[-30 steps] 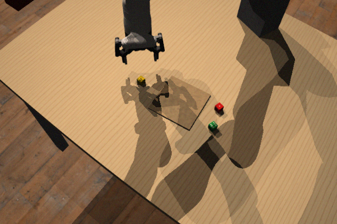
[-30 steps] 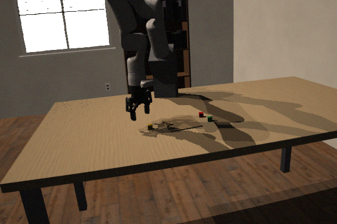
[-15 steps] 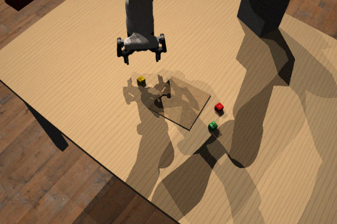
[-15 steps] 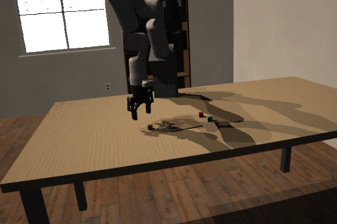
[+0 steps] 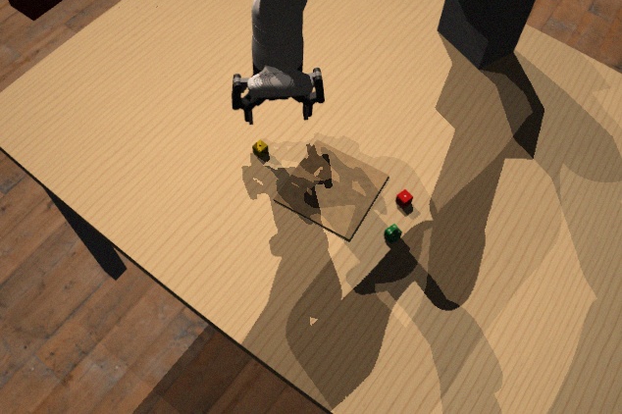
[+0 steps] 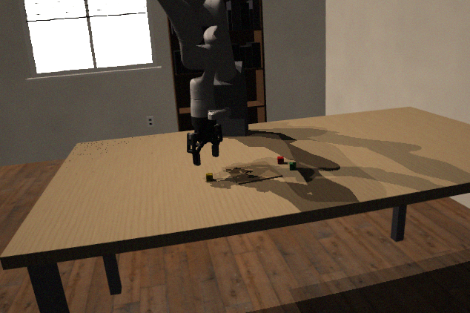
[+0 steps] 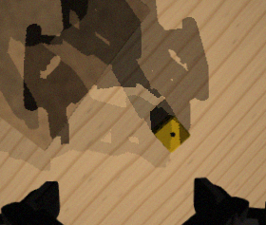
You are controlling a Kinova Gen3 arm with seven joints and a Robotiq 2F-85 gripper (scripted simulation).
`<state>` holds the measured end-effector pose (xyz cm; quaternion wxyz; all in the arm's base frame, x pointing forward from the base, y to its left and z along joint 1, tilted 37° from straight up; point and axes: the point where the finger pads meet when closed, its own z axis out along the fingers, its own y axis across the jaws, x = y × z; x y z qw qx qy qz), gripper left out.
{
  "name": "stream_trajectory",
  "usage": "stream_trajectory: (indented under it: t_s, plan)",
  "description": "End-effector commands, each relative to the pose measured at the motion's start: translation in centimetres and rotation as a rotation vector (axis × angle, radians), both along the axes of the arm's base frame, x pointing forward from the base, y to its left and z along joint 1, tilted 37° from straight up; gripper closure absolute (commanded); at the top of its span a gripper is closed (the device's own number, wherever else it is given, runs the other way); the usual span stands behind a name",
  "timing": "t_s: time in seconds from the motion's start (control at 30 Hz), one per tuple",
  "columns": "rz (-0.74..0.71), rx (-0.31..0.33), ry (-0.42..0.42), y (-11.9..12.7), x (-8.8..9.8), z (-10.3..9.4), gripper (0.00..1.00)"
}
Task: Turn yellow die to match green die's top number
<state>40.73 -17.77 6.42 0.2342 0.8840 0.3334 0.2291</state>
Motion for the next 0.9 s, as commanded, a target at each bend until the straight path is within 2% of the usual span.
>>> stream_trajectory:
  t_s: [0.0, 0.23, 0.47, 0.53, 0.8, 0.87]
  plan:
    - [0.023, 0.005, 0.012, 1.8, -0.2, -0.8, 0.0]
    - [0.023, 0.005, 0.012, 4.6, -0.4, -1.8, 0.0]
    - [0.023, 0.005, 0.012, 6.2, -0.6, -2.4, 0.0]
    - [0.037, 0.027, 0.027, 7.9, -0.8, -3.1, 0.0]
    - [0.018, 0.011, 0.042, 11.3, -1.2, -4.4, 0.0]
    - [0.018, 0.011, 0.042, 11.3, -1.2, -4.4, 0.0]
